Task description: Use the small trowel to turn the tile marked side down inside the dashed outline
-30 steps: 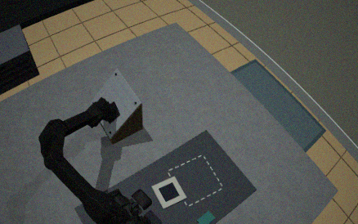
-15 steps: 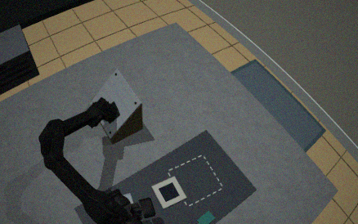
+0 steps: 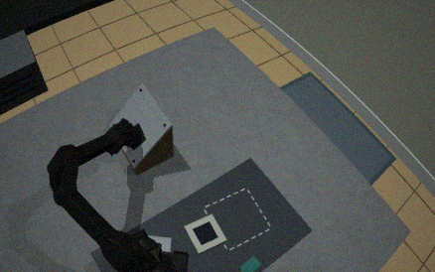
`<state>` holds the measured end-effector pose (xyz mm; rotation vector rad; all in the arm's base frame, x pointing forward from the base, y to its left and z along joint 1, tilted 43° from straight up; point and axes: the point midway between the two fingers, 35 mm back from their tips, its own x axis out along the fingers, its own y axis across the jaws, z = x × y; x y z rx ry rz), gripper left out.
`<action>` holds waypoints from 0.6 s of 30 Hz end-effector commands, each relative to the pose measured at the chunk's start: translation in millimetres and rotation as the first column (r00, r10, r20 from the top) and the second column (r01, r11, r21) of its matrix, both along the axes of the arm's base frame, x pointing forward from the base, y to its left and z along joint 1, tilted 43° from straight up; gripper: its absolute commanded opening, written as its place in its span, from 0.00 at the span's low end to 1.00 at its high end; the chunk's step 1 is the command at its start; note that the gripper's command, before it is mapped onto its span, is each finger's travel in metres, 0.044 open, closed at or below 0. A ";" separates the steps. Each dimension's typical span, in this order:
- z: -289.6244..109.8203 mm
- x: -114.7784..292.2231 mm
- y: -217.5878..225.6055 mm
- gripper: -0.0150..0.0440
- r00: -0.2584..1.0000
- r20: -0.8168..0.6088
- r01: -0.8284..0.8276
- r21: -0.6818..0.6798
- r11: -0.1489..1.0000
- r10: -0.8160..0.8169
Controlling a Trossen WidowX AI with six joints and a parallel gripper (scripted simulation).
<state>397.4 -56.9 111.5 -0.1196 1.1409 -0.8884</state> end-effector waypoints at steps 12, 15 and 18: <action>-0.1 0.4 -0.8 0.71 0.998 0.039 0.043 0.007 0.999 -0.043; -0.1 0.4 -0.8 0.71 0.998 0.039 0.043 0.007 0.999 -0.043; -0.1 0.4 -0.8 0.71 0.998 0.039 0.043 0.007 0.999 -0.043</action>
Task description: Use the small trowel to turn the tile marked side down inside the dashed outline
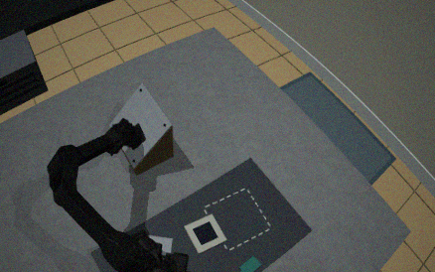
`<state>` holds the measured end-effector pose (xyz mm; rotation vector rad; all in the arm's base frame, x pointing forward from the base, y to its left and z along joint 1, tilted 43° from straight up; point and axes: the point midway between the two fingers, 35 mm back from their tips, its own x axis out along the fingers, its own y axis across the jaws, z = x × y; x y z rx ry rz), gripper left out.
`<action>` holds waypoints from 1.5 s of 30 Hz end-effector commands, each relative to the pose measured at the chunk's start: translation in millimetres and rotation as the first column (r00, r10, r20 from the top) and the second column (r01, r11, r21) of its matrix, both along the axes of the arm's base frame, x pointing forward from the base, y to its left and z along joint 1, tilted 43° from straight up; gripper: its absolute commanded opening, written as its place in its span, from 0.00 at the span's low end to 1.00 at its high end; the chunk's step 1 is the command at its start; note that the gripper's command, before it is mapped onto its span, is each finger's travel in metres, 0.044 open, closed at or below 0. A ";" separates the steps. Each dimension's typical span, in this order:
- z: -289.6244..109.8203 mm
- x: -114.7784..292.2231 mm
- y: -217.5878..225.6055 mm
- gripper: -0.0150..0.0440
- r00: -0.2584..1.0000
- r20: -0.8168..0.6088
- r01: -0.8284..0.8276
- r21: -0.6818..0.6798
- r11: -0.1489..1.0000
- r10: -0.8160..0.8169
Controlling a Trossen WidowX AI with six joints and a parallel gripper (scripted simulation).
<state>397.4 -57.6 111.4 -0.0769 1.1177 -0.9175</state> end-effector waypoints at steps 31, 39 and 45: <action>27.6 -6.9 24.7 0.71 1.000 0.010 0.010 0.000 1.000 -0.010; 17.6 -4.5 16.7 0.71 1.000 -0.007 -0.008 -0.003 1.000 0.008; 10.2 -3.1 10.7 0.71 1.000 -0.019 -0.022 -0.005 1.000 0.022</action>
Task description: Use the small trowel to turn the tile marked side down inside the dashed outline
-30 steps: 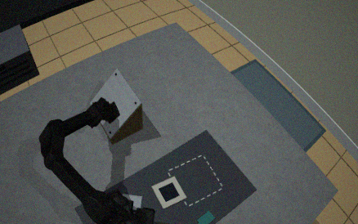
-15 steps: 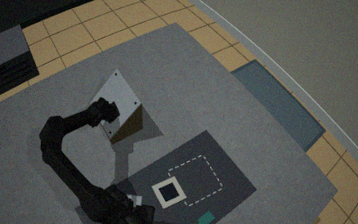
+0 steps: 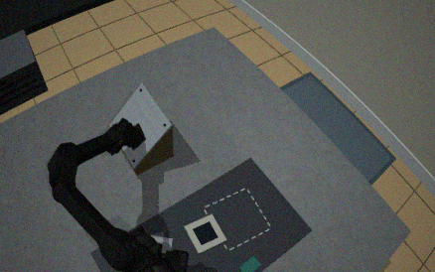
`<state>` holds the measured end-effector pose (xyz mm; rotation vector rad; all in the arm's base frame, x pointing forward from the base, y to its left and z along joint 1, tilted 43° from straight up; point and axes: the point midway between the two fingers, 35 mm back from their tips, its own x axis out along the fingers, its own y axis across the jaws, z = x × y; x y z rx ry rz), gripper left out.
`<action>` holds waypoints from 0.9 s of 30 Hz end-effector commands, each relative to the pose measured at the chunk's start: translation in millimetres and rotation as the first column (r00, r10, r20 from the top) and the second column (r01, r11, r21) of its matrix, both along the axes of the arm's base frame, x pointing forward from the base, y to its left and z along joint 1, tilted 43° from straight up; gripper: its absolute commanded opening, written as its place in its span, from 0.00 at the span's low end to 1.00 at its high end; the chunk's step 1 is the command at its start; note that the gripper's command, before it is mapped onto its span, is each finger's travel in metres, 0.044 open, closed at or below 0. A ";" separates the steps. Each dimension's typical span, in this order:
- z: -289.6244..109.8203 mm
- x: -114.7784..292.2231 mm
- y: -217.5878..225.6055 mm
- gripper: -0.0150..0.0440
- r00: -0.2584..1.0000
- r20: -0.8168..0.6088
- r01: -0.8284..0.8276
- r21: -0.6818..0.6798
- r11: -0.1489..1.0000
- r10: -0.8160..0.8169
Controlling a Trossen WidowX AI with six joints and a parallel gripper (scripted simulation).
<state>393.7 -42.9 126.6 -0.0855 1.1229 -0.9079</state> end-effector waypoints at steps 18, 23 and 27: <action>-16.5 2.3 -13.8 0.47 0.999 -0.032 -0.033 -0.009 0.999 0.033; -16.5 2.3 -13.8 0.47 0.999 -0.032 -0.033 -0.009 0.999 0.033; -16.5 2.3 -13.8 0.47 0.999 -0.032 -0.033 -0.009 0.999 0.033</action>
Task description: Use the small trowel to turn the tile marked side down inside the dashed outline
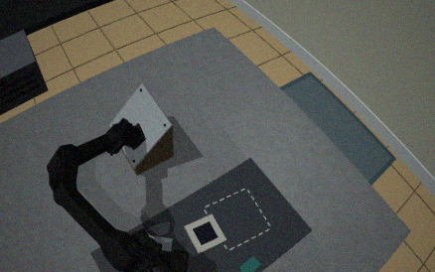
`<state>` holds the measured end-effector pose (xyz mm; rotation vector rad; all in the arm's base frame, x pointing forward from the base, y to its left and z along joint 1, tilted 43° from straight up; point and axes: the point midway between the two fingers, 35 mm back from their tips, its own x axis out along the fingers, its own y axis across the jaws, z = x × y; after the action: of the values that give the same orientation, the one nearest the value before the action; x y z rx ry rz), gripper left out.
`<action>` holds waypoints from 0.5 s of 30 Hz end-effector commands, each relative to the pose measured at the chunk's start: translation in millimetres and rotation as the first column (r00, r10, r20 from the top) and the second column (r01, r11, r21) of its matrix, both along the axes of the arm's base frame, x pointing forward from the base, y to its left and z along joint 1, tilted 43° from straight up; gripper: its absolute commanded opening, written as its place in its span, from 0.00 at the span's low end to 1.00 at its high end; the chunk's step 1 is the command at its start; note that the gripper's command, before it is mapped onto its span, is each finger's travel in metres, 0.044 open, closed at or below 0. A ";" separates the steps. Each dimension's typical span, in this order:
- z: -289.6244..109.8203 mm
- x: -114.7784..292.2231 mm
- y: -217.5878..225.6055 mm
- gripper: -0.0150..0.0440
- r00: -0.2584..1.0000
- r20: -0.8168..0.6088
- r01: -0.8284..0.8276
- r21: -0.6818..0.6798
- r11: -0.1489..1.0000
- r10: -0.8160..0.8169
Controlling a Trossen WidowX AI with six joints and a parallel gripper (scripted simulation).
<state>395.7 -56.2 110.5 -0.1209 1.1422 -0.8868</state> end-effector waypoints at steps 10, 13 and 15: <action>-0.4 0.2 -0.4 0.47 1.000 -0.003 -0.003 -0.003 1.000 0.003; -0.4 0.2 -0.4 0.47 1.000 0.009 0.010 0.000 1.000 -0.010; -0.4 0.2 -0.4 0.47 0.998 0.043 0.048 0.007 0.999 -0.048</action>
<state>395.7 -56.2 110.4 -0.1159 1.1392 -0.8904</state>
